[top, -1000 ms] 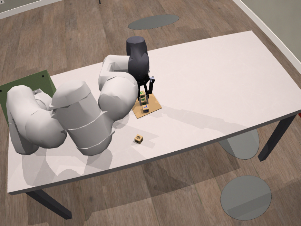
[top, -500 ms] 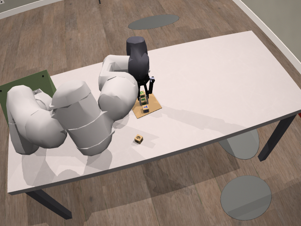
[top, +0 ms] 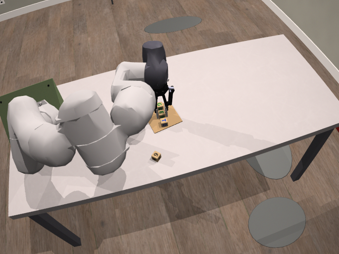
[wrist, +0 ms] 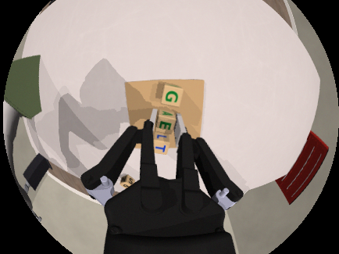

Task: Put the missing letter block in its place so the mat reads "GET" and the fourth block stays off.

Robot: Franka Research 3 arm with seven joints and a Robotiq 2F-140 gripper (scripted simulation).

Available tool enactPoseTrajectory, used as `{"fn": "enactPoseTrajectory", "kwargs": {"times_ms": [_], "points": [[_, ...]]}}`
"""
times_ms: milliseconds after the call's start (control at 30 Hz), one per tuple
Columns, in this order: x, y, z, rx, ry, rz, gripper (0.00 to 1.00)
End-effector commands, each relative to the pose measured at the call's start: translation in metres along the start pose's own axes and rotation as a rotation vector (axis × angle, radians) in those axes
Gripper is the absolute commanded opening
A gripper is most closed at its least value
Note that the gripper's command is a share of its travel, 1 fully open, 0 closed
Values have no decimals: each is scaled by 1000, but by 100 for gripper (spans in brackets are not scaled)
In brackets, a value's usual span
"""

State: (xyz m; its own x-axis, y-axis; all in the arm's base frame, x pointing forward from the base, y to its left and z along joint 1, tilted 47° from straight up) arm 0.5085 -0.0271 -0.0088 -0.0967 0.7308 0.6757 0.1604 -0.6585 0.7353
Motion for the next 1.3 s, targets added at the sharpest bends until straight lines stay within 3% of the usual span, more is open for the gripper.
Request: {"fn": "enactPoseTrajectory", "kwargs": {"times_ms": [0, 533, 800, 1267], "points": [[-1, 0, 1, -5, 2, 1, 26], [-1, 0, 1, -5, 2, 1, 28], [12, 0, 1, -5, 2, 1, 28], [80, 0, 1, -5, 2, 1, 28]]}}
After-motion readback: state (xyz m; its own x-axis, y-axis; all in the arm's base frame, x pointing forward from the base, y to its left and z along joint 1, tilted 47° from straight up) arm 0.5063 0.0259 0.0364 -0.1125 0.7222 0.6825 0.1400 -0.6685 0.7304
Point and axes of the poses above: the point where the finger pads meet when closed, its own x axis back along the fingers, its own z axis across the jaws, y = z × x, the point moved 3 cm from there along x, back along the fingers, and after that the axes turned 11 degrees about x, right-handed, at the moved point
